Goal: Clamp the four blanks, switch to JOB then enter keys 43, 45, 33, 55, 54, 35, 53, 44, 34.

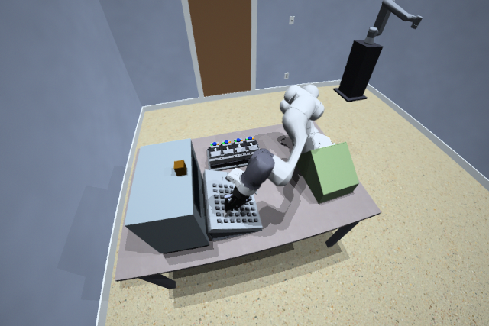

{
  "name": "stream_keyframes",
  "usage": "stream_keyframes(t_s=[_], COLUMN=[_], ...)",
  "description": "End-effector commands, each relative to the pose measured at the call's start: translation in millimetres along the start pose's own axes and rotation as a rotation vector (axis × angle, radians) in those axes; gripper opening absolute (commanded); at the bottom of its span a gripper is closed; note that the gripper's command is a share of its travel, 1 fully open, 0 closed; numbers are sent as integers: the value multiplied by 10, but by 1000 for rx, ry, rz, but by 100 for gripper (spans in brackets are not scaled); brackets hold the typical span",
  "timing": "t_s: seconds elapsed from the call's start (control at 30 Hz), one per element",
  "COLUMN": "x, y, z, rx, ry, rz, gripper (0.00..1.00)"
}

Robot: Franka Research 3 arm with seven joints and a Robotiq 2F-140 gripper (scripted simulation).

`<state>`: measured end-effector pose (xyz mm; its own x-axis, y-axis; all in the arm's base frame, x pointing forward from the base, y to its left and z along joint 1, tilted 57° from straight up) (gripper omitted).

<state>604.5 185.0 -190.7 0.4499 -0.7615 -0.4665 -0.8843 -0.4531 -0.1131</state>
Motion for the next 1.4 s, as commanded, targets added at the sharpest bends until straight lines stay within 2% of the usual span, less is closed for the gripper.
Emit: stream_keyframes(t_s=[0.0, 0.67, 1.07, 1.17, 1.23, 1.3, 1.37], x=[-8, -304, -345, -345, -344, -344, -344], y=[-7, -7, -5, 74, 214, 214, 406], z=[-5, -5, -6, -59, -152, -152, -280], rx=[5, 5, 5, 5, 5, 5, 5], ry=[0, 0, 0, 0, 0, 0, 0], rz=[-2, -2, -2, -2, -2, -2, -2], gripper=[0, 0, 0, 0, 0, 0, 0])
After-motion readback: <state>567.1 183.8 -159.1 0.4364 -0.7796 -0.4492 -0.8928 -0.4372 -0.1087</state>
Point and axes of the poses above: the point where the finger pads meet when closed, its own x axis out along the fingers, its own y axis across the jaws, z = x × y, the point moved 2 cm from there along -x, back along the fingers, and after that the axes turned 11 degrees about -x, right-handed, at the moved point
